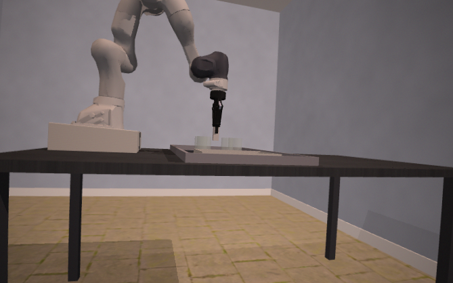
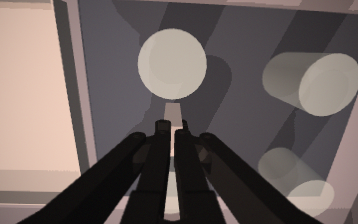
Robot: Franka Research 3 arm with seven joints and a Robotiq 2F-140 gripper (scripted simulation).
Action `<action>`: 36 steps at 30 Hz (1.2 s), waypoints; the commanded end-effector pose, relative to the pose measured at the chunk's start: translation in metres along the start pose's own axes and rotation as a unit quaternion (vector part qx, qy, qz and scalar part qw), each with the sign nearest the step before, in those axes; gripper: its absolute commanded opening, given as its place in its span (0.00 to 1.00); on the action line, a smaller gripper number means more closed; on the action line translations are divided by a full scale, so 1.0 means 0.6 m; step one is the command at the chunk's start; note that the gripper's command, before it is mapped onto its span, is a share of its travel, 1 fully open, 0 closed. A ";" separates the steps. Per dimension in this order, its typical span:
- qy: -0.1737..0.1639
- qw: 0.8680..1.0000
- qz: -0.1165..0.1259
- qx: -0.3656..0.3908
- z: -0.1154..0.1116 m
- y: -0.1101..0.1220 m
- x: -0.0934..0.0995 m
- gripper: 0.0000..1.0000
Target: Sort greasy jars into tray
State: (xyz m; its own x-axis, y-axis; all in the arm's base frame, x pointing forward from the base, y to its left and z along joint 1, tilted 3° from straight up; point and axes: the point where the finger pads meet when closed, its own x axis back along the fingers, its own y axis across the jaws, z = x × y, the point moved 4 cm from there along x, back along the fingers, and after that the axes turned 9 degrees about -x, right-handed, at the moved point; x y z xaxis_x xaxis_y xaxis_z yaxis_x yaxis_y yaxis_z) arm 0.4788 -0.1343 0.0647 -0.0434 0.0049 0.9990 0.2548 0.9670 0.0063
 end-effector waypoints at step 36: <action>-0.003 1.000 0.000 -0.003 0.006 -0.004 0.002 0.00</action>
State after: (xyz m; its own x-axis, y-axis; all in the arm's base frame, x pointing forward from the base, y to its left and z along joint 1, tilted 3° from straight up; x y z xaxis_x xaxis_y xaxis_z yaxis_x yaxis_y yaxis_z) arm 0.4743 -0.1348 0.0645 -0.0431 0.0054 0.9991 0.2604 0.9655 0.0060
